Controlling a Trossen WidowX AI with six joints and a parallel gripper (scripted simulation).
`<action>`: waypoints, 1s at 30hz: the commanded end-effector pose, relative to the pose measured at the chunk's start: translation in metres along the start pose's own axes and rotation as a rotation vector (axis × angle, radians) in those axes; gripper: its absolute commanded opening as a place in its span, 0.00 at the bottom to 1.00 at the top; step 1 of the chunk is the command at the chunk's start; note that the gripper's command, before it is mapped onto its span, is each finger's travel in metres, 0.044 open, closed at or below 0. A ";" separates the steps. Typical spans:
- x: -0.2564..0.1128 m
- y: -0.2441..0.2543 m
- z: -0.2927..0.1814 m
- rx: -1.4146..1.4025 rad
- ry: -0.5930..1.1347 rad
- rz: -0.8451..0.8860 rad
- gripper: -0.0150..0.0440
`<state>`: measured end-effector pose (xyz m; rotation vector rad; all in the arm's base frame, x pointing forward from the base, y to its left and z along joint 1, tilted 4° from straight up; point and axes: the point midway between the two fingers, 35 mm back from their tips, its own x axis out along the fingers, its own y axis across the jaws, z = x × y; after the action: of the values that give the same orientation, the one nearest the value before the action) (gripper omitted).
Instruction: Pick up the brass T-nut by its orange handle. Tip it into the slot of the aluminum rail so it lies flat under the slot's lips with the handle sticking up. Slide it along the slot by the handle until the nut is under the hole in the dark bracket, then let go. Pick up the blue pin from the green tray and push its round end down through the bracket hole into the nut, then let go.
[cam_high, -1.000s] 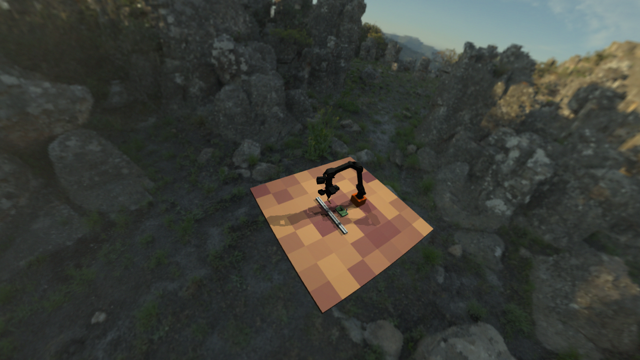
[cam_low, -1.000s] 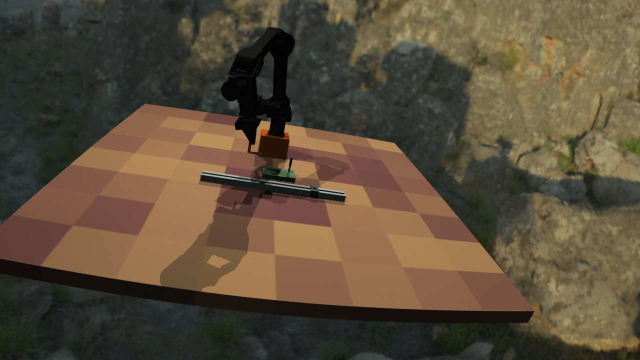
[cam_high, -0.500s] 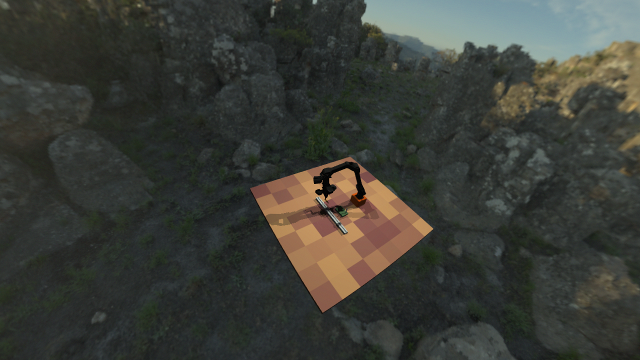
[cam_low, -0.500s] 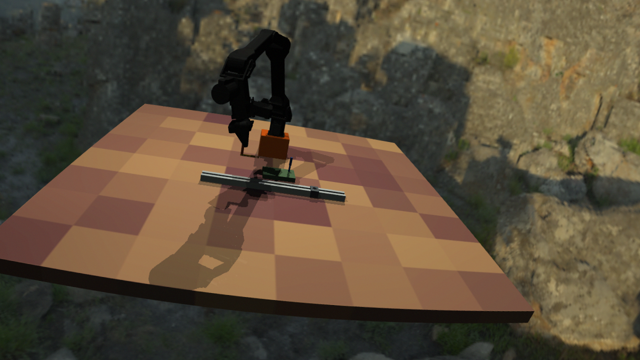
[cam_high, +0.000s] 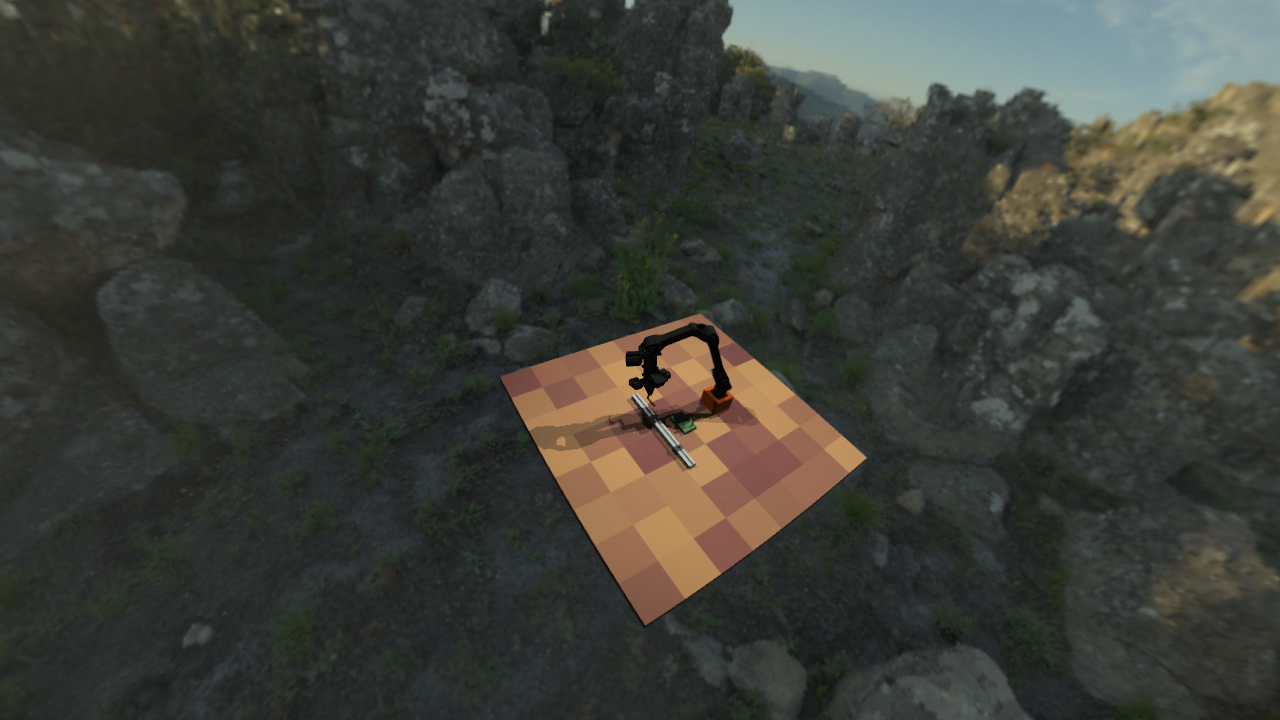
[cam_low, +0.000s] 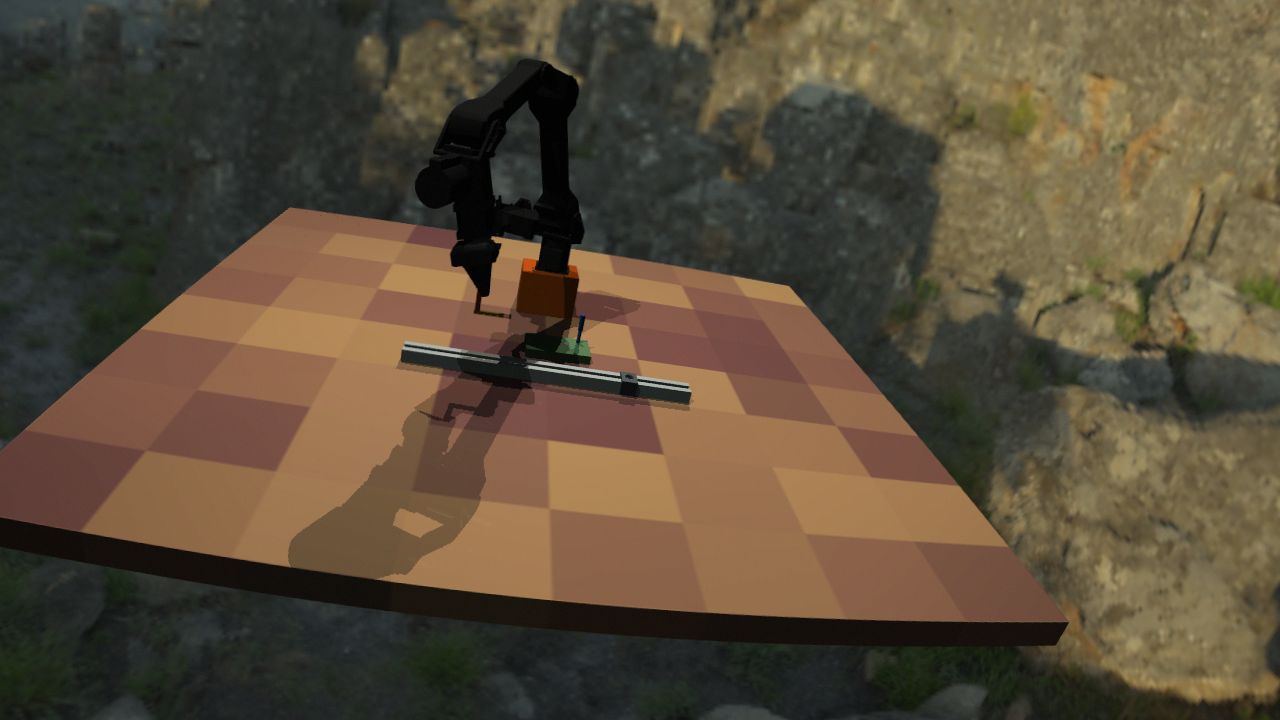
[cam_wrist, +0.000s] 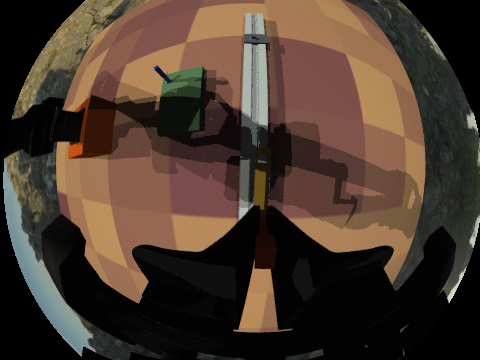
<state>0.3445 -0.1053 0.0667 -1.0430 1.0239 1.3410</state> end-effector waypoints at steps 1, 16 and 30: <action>0.001 0.002 0.001 -0.004 -0.008 -0.012 0.00; 0.003 0.003 -0.001 -0.010 -0.016 -0.063 0.00; 0.005 0.004 -0.003 -0.017 -0.022 -0.111 0.00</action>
<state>0.3421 -0.1080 0.0614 -1.0780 0.9398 1.2740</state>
